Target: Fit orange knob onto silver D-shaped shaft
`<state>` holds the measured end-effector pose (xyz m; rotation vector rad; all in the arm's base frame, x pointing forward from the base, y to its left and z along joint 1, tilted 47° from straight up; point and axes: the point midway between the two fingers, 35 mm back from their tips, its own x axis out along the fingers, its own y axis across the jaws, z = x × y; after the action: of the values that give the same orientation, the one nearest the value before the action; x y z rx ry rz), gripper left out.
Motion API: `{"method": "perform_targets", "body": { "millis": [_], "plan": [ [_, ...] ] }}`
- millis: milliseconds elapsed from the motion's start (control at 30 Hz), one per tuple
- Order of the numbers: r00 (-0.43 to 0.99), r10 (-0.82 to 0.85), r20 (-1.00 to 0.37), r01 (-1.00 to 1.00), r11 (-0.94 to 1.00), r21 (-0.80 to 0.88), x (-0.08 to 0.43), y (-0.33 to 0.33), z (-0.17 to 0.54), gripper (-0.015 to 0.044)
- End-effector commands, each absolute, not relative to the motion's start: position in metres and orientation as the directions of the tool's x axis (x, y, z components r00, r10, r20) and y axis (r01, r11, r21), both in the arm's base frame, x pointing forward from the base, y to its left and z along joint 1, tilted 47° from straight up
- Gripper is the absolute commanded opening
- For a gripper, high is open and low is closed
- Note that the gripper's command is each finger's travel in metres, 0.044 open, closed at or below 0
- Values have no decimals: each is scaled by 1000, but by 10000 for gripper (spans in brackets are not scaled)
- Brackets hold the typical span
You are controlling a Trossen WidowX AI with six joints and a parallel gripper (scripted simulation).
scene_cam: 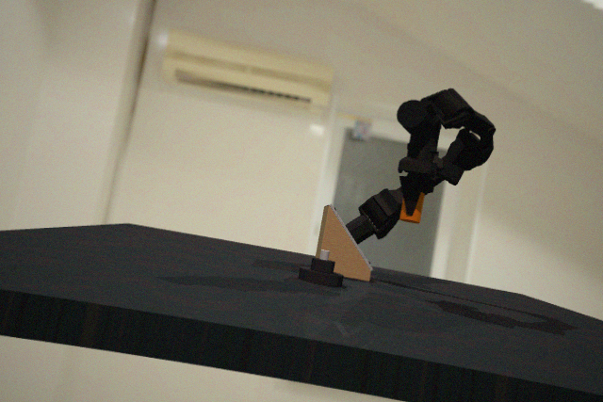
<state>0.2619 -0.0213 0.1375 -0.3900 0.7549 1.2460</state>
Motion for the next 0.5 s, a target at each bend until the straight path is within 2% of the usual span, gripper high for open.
{"method": "perform_targets", "body": {
  "millis": [0, 467],
  "plan": [
    [200, 679, -707, -932, 354, 76, 260, -26, 144, 0],
    [426, 567, -705, -852, 515, -101, 254, -39, 166, 0]
  ]
}}
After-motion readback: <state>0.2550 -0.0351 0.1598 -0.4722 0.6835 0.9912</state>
